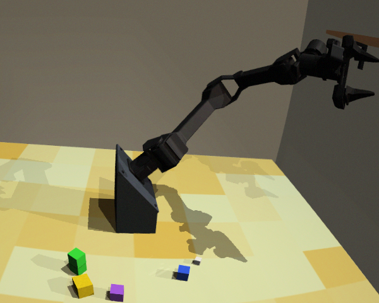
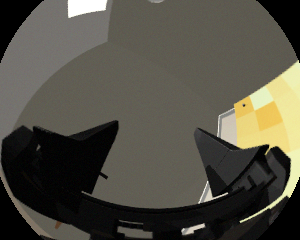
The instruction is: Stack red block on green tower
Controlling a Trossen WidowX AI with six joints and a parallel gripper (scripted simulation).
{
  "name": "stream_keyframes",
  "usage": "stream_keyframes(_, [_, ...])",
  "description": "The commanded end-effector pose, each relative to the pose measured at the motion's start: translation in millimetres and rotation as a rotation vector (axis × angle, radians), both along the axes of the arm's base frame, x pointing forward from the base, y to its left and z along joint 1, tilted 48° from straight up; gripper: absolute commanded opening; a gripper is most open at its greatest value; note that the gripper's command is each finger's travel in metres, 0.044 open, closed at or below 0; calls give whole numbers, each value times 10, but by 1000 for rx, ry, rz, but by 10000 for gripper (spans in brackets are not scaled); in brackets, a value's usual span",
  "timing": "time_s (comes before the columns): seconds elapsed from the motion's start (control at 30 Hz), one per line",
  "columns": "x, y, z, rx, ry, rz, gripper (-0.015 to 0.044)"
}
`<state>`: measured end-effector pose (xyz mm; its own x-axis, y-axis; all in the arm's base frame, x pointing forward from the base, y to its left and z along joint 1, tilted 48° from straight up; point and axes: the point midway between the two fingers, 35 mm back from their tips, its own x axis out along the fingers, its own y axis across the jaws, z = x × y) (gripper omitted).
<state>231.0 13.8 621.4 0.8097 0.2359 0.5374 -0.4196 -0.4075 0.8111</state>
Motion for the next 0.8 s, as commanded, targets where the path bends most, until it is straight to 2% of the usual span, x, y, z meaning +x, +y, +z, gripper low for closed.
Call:
stream_keyframes(0.0, [412,-65,-273,-57,103,-35,440])
stream_keyframes(0.17, [856,-162,-662,-190,225,-99,440])
stream_keyframes(0.47, [1714,-280,-1734,-426,527,-65,440])
stream_keyframes(0.77, [2198,-355,-2923,-630,784,72,440])
